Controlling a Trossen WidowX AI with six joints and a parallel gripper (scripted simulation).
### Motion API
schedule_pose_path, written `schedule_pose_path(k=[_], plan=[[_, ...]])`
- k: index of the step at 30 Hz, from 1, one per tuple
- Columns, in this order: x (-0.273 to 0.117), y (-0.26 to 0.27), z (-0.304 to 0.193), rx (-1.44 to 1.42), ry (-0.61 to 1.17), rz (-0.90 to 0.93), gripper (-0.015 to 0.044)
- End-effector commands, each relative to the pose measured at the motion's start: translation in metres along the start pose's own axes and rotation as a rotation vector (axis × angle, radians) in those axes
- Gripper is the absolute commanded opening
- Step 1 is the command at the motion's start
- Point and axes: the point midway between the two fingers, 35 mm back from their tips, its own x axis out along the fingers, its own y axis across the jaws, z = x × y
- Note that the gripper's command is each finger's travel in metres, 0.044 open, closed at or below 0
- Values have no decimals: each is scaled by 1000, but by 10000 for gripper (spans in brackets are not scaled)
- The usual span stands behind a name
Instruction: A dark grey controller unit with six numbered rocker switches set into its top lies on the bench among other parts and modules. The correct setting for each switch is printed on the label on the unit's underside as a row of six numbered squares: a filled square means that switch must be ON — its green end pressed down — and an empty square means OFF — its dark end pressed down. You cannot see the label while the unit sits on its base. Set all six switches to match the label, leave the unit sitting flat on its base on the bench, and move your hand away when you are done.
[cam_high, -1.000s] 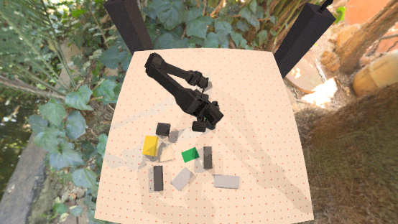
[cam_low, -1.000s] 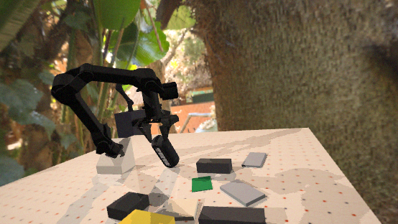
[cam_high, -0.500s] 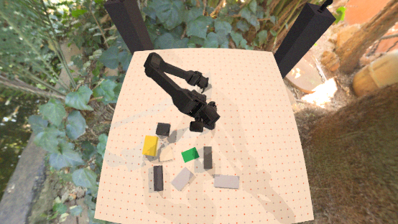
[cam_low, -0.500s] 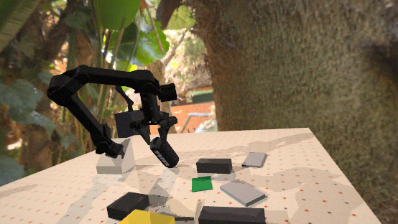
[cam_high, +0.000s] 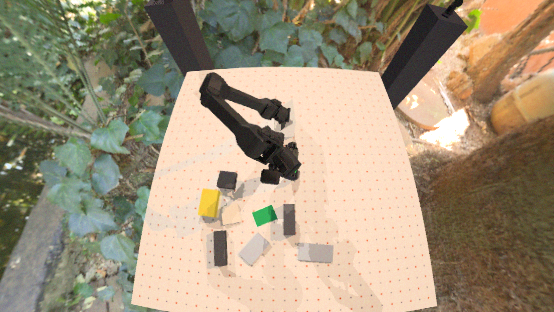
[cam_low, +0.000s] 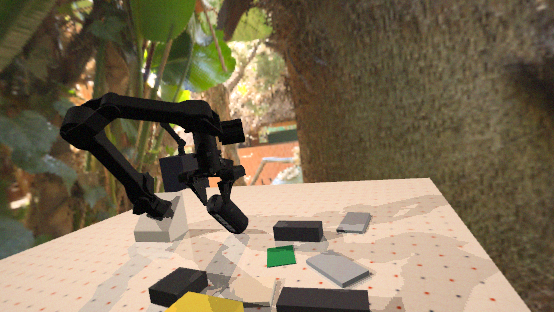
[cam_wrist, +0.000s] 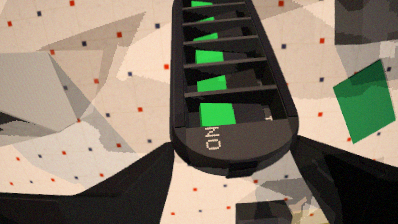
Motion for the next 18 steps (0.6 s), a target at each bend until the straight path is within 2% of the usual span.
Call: schedule_pose_path(k=[1,18], plan=[[7,3,-1,-2,1,14,338],[16,3,-11,-2,2,14,338]])
